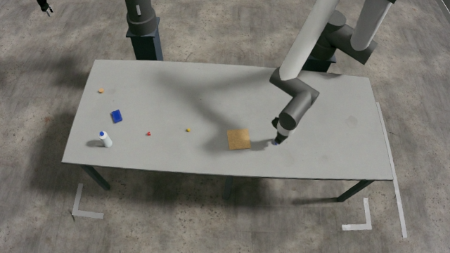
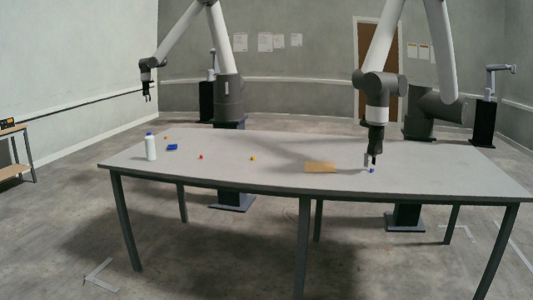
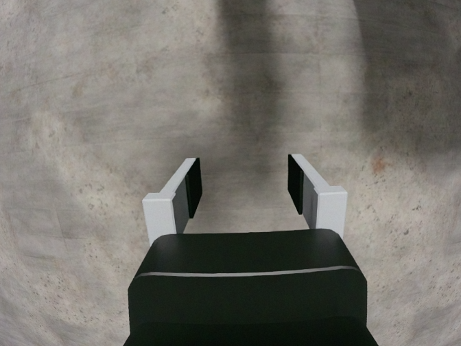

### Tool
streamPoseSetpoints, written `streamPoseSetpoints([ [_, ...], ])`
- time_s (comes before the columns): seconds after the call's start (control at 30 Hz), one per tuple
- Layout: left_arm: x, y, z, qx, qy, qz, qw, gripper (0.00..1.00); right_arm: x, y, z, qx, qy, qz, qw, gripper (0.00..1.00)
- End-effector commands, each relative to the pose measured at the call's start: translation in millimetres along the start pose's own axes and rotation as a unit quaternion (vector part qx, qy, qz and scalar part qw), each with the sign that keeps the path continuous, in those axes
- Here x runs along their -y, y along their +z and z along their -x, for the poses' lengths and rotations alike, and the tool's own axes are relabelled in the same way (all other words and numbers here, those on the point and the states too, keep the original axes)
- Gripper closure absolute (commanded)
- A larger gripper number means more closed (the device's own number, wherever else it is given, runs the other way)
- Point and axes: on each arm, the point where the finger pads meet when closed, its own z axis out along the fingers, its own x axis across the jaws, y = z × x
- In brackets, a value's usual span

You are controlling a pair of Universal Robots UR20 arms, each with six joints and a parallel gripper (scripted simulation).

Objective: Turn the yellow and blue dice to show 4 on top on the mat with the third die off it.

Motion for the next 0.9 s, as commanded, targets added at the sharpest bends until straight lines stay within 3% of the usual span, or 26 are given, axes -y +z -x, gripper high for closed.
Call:
streamPoseSetpoints([
  [0.0, 0, -0.8, 0, 0.001, 0.000, 0.000, 1.000, 0.00, 0, -0.6, 0, 0.000, 0.000, 0.000, 1.000, 0.00],
  [0.67, 0, -1.3, 0, 0.001, 0.000, 0.000, 1.000, 0.00, 0, -0.6, 0, 0.000, 0.000, 0.000, 1.000, 0.00],
  [0.87, 0, -23.5, 0, 0.001, 0.000, 0.000, 1.000, 0.00, 0, -0.6, 0, 0.000, 0.000, 0.000, 1.000, 0.00],
])
